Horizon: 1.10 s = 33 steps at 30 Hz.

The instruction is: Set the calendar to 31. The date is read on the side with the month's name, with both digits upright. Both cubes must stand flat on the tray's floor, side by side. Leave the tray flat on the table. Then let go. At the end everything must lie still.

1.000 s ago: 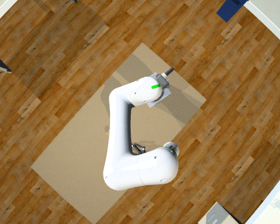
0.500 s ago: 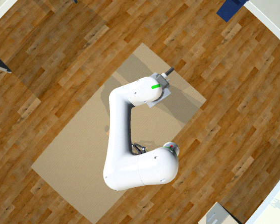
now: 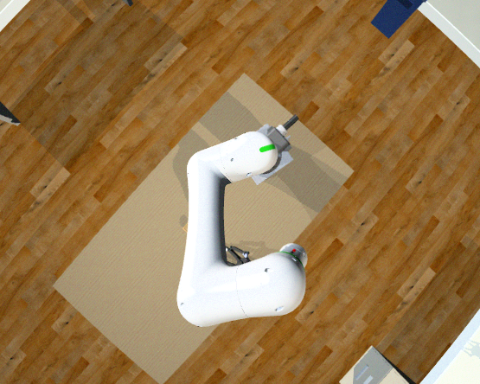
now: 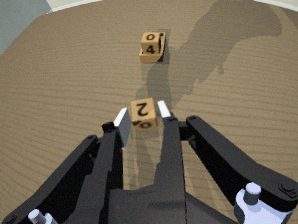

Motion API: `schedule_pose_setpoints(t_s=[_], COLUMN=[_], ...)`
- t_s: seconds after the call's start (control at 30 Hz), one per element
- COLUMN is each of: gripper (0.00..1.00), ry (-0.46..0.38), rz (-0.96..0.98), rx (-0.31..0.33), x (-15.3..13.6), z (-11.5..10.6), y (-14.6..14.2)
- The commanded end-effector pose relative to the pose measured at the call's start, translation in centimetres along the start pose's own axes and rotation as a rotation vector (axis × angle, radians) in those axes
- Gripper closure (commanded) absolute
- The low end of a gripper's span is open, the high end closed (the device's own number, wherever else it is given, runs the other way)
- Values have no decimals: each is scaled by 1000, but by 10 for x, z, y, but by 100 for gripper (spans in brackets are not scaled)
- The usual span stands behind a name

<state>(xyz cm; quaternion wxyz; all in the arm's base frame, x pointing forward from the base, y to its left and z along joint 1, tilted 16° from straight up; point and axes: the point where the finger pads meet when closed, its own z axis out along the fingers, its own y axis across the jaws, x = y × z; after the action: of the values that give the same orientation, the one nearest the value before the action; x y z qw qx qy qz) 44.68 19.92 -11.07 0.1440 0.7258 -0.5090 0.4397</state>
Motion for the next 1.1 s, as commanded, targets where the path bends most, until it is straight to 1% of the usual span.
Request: schedule_pose_setpoints(t_s=[0.0, 0.07, 0.1, 1.07], gripper=[71, 71, 83, 83], ry=[0, 0, 0, 0], rz=[0, 0, 0, 0], rx=[0, 0, 0, 0], x=[0, 0, 0, 0], z=[0, 0, 0, 0], y=[0, 0, 0, 0])
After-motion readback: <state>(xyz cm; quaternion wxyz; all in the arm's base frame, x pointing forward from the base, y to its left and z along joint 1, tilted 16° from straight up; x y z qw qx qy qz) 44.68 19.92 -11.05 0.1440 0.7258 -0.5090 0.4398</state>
